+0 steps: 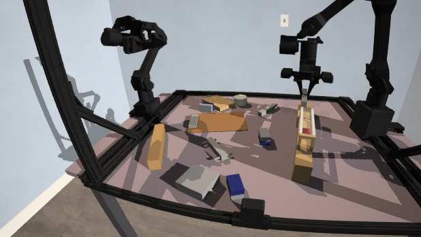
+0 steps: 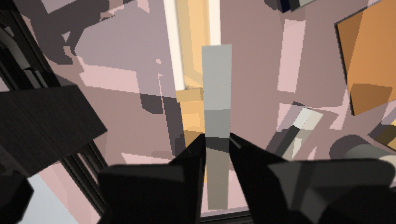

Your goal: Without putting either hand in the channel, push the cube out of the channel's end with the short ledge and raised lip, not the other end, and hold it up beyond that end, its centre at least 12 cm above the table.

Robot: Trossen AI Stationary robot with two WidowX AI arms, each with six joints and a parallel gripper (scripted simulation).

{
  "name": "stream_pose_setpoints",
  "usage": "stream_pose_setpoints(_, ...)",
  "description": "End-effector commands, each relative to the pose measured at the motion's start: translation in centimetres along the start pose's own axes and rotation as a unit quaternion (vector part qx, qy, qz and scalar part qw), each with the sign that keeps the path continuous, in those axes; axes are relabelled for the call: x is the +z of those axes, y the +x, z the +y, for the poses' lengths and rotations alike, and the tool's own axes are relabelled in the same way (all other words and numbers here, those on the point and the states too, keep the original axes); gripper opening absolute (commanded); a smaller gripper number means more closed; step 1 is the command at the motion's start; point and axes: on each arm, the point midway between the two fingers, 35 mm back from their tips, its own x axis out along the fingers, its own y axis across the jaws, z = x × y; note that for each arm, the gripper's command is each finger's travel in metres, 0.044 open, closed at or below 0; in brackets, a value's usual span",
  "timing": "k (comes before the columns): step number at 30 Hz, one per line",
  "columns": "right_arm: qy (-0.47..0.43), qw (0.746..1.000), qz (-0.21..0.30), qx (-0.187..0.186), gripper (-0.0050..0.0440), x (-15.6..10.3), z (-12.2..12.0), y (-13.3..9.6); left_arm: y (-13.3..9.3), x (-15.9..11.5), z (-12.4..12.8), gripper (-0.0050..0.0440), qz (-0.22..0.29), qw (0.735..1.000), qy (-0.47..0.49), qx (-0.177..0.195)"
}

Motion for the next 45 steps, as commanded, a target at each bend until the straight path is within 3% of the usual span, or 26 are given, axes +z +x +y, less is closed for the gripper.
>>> stream_pose_setpoints(1,-0.007,1.000,-0.001,-0.004,0.0040,-1.2,0.2,-0.2,0.0,0.0,0.0,0.0400,-0.001,1.000,-0.001,0.000)
stream_pose_setpoints(9,-0.014,1.000,-0.001,-0.004,0.0040,-5.9,1.2,-0.1,0.0,0.0,0.0,0.0400,-0.001,1.000,-0.001,0.000)
stream_pose_setpoints(17,-0.014,1.000,-0.001,-0.004,0.0040,-6.0,1.2,0.2,0.0,0.0,0.0,0.0400,-0.001,1.000,-0.001,0.000)
stream_pose_setpoints(45,-0.014,1.000,-0.001,-0.004,0.0040,-6.0,1.0,4.3,0.0,0.0,0.0,0.0400,-0.001,1.000,-0.001,0.000)
